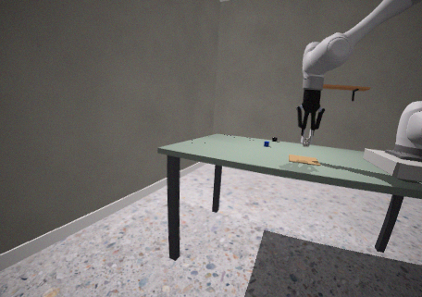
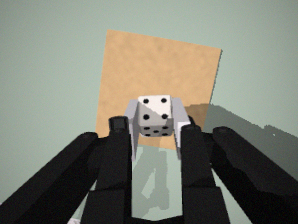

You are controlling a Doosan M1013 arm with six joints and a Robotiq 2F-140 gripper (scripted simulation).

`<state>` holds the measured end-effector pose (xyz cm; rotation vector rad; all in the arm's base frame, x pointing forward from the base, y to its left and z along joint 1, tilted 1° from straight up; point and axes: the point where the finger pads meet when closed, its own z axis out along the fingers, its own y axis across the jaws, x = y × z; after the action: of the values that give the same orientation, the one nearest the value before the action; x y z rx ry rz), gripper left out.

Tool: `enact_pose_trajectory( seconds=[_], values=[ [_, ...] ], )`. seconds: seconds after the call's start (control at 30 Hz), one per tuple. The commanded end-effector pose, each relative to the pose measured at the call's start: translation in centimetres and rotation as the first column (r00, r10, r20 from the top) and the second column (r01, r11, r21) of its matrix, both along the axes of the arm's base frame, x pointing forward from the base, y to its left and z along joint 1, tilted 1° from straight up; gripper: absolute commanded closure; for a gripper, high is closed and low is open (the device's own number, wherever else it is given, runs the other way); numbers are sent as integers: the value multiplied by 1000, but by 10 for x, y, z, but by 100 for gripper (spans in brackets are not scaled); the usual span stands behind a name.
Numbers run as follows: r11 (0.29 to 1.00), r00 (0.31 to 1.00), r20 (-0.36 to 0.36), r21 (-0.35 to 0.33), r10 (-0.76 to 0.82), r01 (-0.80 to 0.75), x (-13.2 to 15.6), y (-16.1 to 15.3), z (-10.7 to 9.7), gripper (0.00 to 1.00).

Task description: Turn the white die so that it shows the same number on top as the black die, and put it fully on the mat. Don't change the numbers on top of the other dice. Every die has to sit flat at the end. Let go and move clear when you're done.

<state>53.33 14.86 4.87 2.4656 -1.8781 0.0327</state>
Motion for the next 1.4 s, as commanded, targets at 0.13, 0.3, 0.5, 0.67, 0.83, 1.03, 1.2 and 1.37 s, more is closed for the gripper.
enact_pose_trajectory(
  seconds=[0.13,0.3,0.5,0.67,0.83,1.03,1.2,1.37],
  values=[
    [997,1000,-23,73,1,1,-2,-4,-1,76],
    [977,998,-70,215,5,11,-4,-6,-3,76],
    [956,997,-77,292,8,15,0,-8,-1,76],
    [952,996,-84,304,9,17,0,-10,-2,76],
    [906,991,-129,421,21,35,-2,-12,-5,76],
    [857,989,-142,513,31,47,1,-13,-3,76],
    [851,989,-144,523,32,48,2,-16,-4,76],
    [792,983,-179,607,50,70,1,-17,-7,76]
  ],
)
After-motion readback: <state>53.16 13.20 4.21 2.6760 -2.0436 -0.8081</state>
